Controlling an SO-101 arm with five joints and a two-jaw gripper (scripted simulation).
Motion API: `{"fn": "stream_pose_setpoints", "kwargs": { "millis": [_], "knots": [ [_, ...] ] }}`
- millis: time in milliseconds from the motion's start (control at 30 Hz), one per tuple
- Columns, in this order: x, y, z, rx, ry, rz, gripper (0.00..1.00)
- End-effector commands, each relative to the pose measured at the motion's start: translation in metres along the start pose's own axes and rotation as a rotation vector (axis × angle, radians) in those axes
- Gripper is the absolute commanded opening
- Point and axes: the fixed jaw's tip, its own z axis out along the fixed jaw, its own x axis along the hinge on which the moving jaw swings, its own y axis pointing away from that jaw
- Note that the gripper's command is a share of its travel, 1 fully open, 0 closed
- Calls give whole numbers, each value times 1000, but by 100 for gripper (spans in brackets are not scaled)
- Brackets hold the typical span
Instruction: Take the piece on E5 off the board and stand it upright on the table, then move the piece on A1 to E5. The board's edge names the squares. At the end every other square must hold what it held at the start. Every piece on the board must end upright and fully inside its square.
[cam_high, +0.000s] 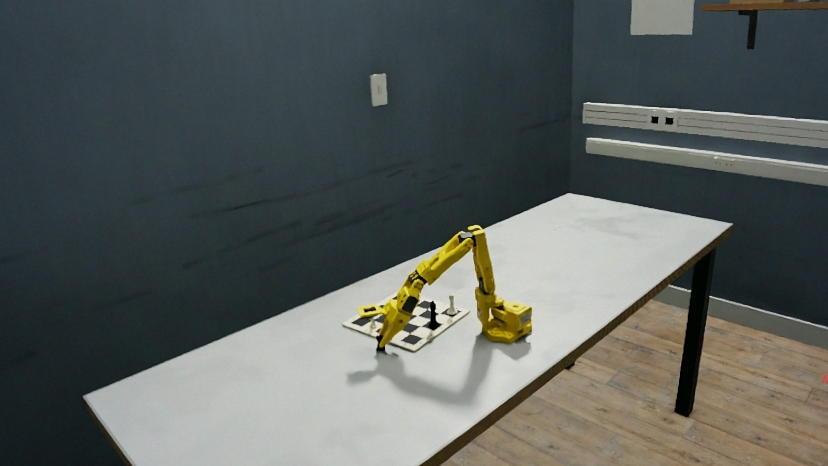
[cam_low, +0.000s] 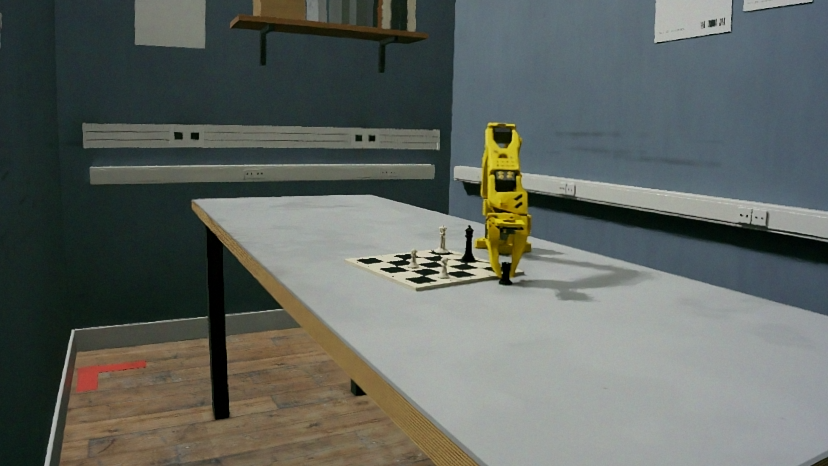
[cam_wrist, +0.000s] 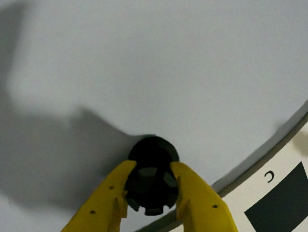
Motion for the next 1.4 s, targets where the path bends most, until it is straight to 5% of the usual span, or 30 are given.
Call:
{"fn": "stream_pose_setpoints", "kwargs": {
  "millis": [0, 600, 1367],
  "knots": [
    [6, 3, 2, -5, 19, -2, 0],
    [6, 3, 2, -5, 19, -2, 11],
    [6, 6, 2, -13, 19, -2, 12]
  ]
}}
